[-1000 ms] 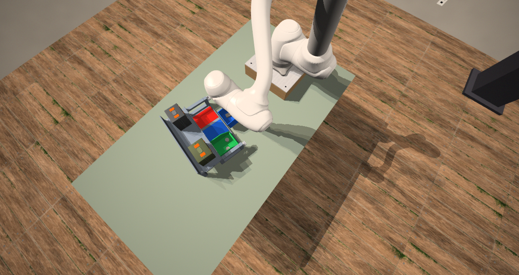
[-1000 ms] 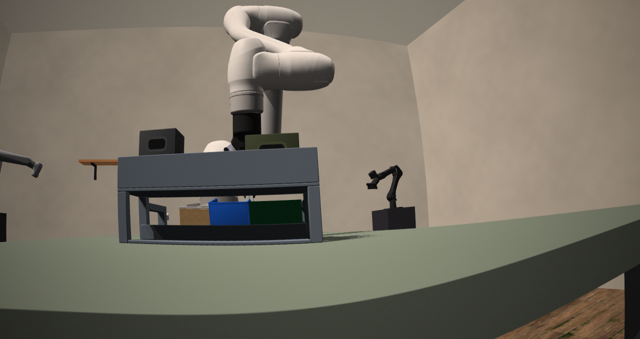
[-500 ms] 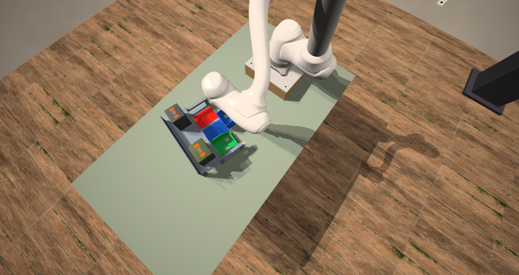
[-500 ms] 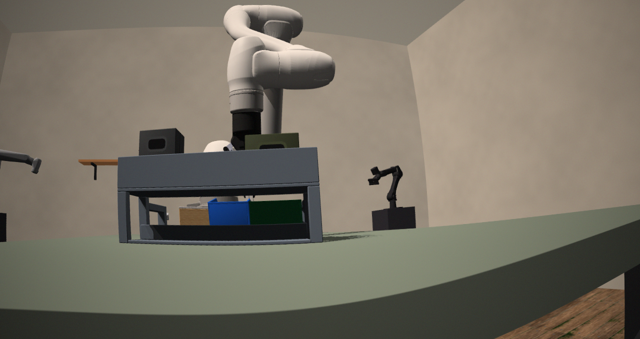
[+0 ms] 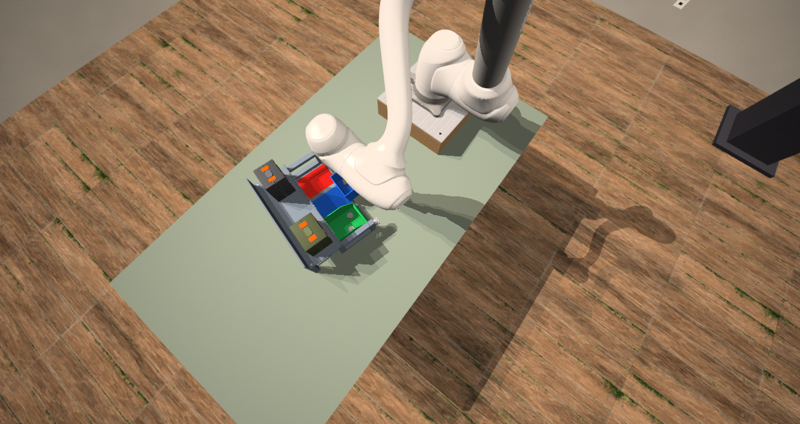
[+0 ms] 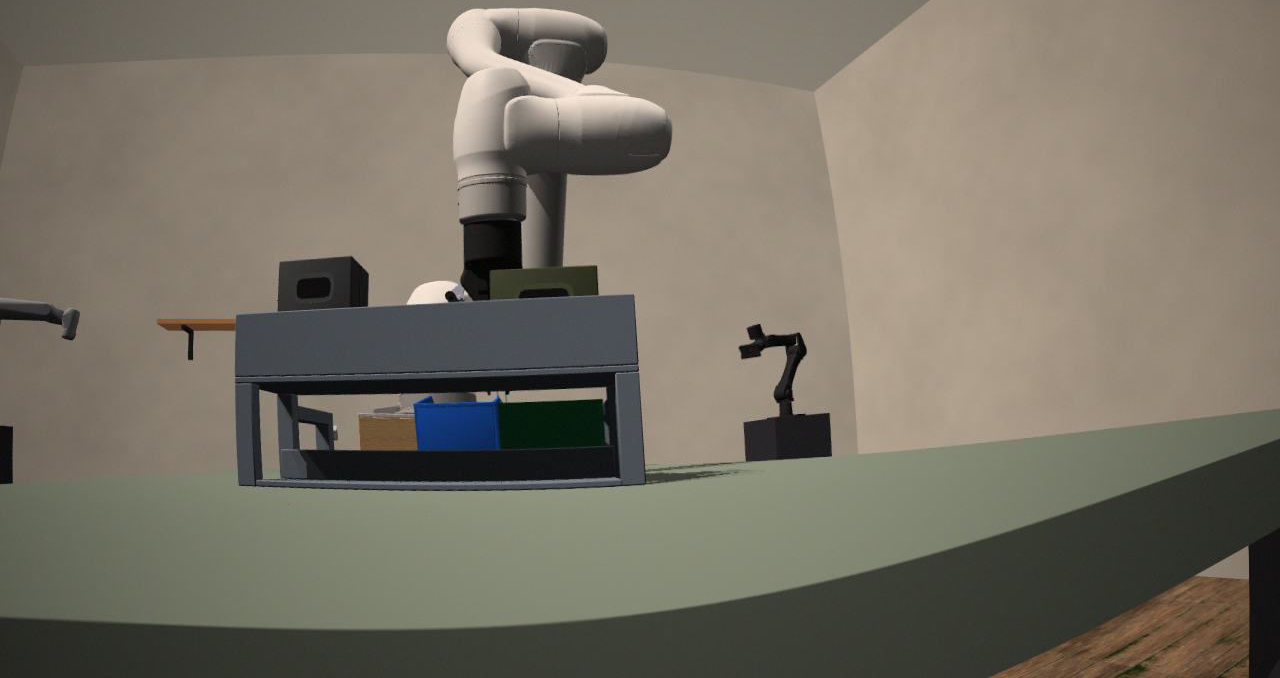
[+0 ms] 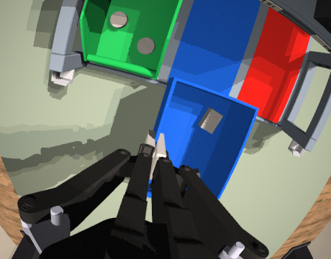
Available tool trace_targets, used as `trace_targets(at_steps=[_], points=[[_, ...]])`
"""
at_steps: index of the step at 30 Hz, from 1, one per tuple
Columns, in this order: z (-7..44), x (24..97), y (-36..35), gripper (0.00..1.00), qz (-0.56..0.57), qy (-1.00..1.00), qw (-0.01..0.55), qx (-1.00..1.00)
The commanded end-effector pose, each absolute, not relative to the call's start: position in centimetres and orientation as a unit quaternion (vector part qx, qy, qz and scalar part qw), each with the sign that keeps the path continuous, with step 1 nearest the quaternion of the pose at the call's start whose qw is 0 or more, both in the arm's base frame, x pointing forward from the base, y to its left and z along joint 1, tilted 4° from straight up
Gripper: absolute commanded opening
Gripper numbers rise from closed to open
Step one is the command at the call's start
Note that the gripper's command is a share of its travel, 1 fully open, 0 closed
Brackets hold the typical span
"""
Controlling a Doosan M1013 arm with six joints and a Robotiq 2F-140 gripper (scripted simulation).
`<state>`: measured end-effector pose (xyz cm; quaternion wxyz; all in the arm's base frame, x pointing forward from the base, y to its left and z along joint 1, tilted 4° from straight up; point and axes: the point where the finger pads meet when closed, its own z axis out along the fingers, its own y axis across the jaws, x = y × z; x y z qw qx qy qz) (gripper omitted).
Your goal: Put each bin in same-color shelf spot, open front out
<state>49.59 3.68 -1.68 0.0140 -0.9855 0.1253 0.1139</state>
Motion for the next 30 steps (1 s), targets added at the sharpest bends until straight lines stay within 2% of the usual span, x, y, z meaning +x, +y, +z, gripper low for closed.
trace_targets(at_steps=[1, 30], points=[[-1.6, 50.4, 3.4, 0.1, 0.113, 0.122, 0.014, -0.986], [-1.8, 53.5, 2.7, 0.1, 0.113, 0.122, 0.014, -0.986]])
